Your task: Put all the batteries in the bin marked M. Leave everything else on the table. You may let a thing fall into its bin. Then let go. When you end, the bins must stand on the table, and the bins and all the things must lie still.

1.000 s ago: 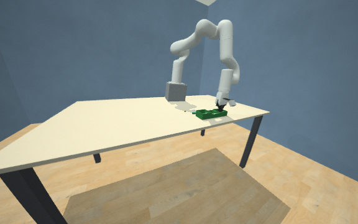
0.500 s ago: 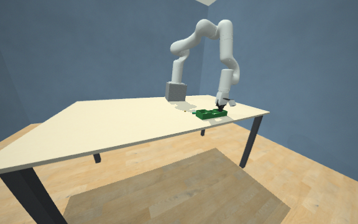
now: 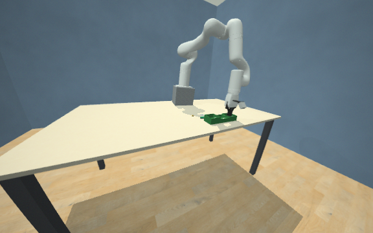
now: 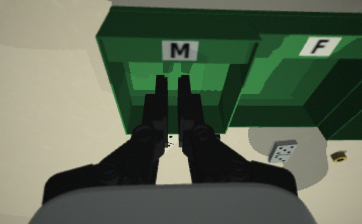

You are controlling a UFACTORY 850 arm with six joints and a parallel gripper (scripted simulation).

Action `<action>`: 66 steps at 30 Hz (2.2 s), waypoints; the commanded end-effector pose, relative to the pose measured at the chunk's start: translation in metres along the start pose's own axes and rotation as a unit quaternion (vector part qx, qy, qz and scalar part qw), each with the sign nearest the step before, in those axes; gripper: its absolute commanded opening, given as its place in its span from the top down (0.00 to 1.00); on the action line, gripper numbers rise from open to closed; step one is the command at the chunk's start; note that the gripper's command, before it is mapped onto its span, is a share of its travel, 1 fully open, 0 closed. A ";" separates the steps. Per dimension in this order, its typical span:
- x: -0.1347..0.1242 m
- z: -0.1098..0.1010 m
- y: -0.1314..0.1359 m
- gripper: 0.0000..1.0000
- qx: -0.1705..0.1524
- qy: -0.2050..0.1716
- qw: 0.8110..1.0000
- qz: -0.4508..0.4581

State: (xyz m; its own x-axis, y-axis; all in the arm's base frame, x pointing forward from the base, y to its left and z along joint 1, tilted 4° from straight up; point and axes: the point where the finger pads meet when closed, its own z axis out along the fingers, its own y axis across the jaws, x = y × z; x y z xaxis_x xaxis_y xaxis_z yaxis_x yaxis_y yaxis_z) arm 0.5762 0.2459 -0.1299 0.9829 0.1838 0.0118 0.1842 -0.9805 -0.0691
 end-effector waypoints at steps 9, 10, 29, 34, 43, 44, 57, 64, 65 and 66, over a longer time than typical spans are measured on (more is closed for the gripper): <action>0.001 -0.017 0.000 0.93 0.000 0.001 1.000 0.000; 0.001 -0.021 0.000 0.93 0.000 0.001 1.000 0.000; 0.001 -0.047 0.000 0.93 0.000 0.001 1.000 0.000; 0.001 -0.088 0.000 0.93 0.000 0.001 1.000 0.000; 0.001 -0.155 0.000 0.93 0.000 0.001 1.000 0.000; 0.001 -0.162 0.000 0.93 0.000 0.001 1.000 0.000; 0.001 -0.171 0.000 0.93 0.000 0.001 1.000 0.000; 0.001 -0.171 0.000 0.93 0.000 0.001 1.000 0.000; -0.002 -0.167 0.006 0.72 0.000 0.001 1.000 0.025; -0.004 -0.163 0.013 0.72 0.000 0.001 0.999 0.050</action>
State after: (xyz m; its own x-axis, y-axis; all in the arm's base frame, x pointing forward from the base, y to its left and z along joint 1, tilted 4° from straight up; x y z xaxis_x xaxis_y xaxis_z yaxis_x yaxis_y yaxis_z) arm 0.5764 0.2338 0.0396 0.9835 0.1805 0.0119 0.1809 -0.9811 -0.0691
